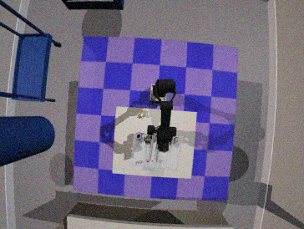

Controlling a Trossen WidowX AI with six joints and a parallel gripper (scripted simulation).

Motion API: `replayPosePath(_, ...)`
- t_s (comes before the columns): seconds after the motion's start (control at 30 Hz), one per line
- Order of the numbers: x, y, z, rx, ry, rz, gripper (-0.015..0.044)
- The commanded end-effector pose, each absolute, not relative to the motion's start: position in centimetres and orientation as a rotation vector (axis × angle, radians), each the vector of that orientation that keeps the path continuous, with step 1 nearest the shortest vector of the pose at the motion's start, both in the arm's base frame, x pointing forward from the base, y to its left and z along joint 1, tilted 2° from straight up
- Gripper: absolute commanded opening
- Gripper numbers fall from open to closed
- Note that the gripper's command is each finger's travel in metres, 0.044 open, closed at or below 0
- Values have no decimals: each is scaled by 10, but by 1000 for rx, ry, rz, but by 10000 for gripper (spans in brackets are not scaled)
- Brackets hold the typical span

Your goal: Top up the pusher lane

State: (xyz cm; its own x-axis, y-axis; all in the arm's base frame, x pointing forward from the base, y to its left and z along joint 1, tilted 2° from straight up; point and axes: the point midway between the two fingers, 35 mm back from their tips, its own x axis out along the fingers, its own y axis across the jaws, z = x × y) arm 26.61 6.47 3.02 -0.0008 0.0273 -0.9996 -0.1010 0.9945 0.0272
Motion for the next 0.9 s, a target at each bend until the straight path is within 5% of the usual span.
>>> replayPosePath(0.0,263,62,17,-66,1581,95,440)
replayPosePath(0.87,262,64,-28,-66,1581,95,440)
